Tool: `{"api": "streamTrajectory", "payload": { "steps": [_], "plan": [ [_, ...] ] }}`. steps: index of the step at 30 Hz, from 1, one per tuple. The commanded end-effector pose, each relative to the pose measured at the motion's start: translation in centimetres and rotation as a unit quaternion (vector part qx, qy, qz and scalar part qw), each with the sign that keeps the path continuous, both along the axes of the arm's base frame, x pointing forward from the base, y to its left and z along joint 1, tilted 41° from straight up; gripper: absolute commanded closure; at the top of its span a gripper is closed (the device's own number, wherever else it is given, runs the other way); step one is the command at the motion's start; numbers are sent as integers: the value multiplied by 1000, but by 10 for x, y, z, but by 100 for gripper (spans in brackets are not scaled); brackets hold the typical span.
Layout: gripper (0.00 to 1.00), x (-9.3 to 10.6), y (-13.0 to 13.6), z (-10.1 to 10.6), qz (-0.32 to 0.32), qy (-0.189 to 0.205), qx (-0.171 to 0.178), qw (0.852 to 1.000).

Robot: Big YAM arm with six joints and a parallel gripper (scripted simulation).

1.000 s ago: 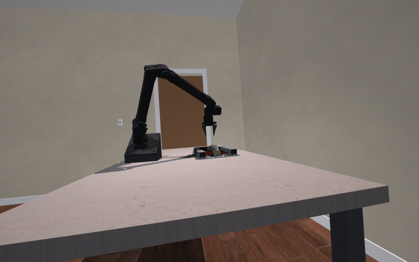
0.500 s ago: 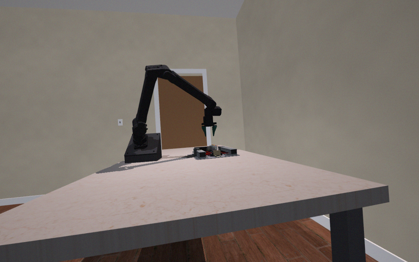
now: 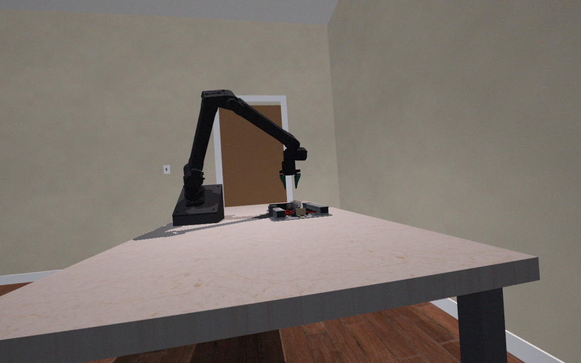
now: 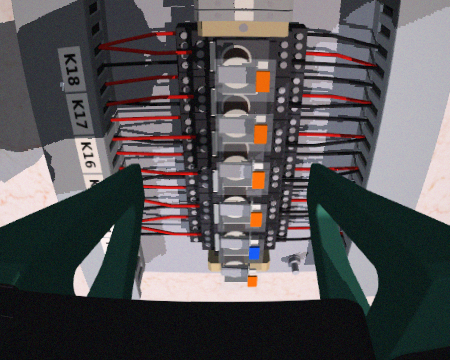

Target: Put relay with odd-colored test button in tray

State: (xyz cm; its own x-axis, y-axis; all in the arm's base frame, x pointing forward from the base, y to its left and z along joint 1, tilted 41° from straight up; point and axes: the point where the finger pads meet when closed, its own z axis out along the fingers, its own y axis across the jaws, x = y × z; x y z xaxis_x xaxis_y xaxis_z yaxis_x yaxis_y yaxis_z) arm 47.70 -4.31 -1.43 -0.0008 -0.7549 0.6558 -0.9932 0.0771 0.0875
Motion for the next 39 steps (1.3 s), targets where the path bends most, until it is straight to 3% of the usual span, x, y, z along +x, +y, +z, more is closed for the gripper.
{"api": "streamTrajectory", "payload": {
  "steps": [1, 26, 32, 39],
  "plan": [
    [41, 11, 11, 2, 15, -1, 2, 1000],
    [41, 10, 9, 3, 14, -1, 2, 1000],
    [41, 8, -5, 14, 8, -4, 2, 1000],
    [41, 3, -40, 43, 3, -3, 1, 1000]
  ]
}}
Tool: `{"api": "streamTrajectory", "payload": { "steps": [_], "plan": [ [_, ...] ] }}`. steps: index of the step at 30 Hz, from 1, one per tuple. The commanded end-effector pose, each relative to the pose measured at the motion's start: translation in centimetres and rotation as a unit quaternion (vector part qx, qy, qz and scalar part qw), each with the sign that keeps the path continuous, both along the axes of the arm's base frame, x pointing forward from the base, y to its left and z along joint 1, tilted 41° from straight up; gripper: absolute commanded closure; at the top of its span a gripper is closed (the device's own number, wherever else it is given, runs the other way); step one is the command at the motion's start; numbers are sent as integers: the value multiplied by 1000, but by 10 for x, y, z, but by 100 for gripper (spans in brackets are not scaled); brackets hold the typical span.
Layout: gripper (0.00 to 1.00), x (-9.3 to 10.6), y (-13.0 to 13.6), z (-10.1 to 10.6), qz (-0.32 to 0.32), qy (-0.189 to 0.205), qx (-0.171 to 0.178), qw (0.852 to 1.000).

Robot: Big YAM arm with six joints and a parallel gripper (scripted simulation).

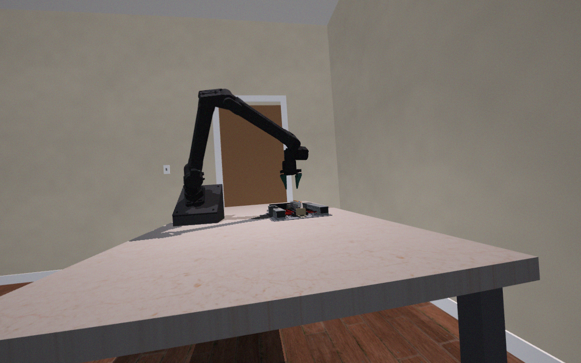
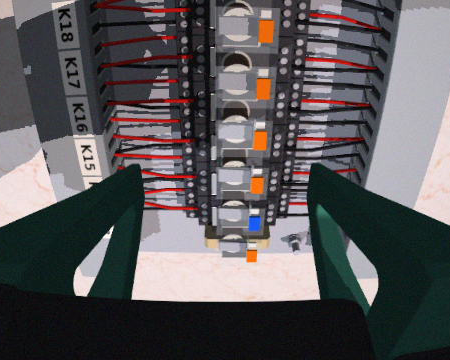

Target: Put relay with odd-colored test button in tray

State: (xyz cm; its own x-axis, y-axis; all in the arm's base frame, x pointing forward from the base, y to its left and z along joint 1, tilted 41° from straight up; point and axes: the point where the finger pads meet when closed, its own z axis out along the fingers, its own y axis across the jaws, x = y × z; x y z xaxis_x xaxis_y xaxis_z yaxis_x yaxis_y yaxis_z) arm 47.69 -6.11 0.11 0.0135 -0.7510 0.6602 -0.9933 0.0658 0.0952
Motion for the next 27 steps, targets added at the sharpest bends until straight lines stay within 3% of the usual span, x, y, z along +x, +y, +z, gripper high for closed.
{"api": "streamTrajectory", "payload": {
  "steps": [1, 7, 27],
  "plan": [
    [41, 3, -26, 33, -3, -8, 4, 1000],
    [41, 10, -45, 54, -4, -17, 4, 1000],
    [41, 19, -30, 47, 12, -13, 5, 1000]
  ]
}}
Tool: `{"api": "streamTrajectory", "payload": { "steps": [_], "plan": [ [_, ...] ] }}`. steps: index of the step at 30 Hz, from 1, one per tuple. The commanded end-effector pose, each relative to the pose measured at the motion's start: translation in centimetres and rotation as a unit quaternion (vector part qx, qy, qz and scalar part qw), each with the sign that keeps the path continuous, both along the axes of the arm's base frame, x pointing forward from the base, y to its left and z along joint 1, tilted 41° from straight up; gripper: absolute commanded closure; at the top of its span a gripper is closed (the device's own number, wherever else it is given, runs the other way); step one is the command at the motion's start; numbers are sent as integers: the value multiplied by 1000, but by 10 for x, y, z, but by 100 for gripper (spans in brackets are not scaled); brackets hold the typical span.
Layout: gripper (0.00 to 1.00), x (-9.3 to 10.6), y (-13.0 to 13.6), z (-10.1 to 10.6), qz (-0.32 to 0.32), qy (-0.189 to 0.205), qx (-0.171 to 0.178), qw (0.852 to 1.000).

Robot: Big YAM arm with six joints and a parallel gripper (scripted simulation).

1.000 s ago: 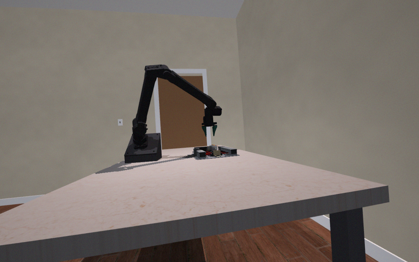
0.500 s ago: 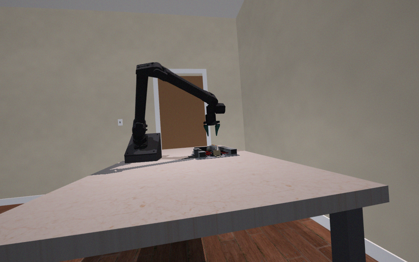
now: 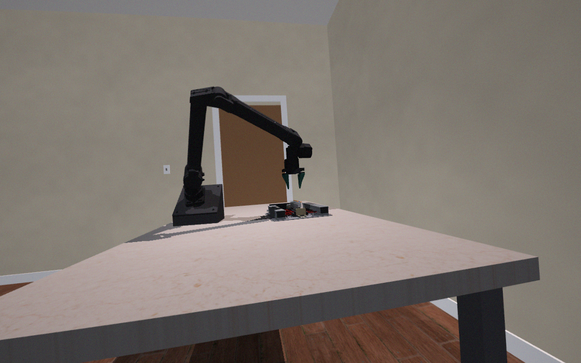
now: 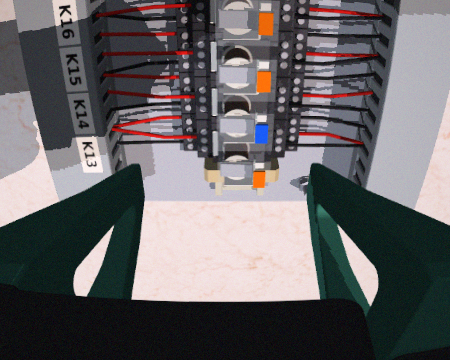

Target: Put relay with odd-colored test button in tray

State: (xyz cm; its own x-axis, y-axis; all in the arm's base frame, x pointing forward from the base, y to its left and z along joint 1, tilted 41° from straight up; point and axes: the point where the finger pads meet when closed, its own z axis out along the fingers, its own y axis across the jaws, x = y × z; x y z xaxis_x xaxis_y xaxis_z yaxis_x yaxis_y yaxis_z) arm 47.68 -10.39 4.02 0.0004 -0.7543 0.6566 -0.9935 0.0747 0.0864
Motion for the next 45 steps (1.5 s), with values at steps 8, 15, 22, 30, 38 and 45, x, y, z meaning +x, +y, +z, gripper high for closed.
{"api": "streamTrajectory", "payload": {
  "steps": [8, 15, 22, 30, 38, 45],
  "plan": [
    [41, 17, 3, 6, 7, -7, 3, 1000],
    [41, 13, 0, 4, 5, -4, 3, 1000],
    [41, 12, 0, 3, 4, -3, 3, 1000],
    [41, 12, -1, 3, 4, -2, 3, 1000],
    [41, 12, -1, 3, 3, -2, 3, 1000],
    [41, 16, -12, 3, 2, -7, 2, 1000]
  ]
}}
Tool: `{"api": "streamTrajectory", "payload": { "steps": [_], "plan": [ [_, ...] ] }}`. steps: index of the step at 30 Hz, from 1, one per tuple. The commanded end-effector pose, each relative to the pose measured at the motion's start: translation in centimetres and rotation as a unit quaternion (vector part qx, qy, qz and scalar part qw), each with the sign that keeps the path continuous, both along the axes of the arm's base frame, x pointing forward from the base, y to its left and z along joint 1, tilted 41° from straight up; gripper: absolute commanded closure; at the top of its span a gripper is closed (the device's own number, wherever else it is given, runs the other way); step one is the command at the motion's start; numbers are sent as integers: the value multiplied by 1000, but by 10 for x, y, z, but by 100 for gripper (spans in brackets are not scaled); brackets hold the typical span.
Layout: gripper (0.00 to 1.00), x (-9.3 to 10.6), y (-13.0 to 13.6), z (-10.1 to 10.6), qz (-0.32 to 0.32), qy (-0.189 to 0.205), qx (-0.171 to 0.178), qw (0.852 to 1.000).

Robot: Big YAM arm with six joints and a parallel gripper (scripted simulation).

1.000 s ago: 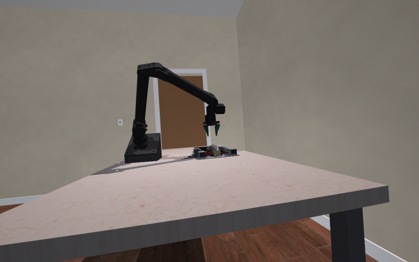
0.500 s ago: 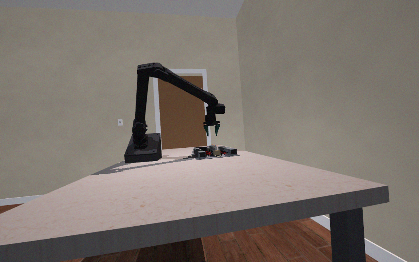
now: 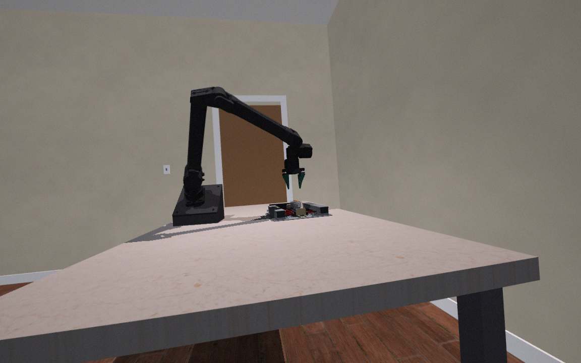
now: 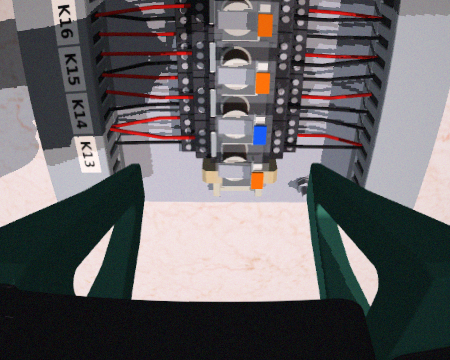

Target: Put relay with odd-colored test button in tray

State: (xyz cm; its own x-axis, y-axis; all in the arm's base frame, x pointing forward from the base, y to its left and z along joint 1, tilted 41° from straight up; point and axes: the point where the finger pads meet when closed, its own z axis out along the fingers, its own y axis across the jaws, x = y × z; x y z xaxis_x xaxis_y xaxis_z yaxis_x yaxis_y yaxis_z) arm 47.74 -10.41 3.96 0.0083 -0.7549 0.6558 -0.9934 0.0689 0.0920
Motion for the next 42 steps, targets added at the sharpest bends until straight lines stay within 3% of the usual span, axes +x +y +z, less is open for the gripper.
{"api": "streamTrajectory", "payload": {
  "steps": [1, 9, 21, 42],
  "plan": [
    [41, 17, -16, 5, -1, -11, 1, 1000],
    [41, 22, -31, 6, -2, -17, 1, 1000],
    [41, 19, -15, 1, 13, -8, 1, 1000],
    [41, 16, -18, 0, 10, -6, 1, 1000]
  ]
}}
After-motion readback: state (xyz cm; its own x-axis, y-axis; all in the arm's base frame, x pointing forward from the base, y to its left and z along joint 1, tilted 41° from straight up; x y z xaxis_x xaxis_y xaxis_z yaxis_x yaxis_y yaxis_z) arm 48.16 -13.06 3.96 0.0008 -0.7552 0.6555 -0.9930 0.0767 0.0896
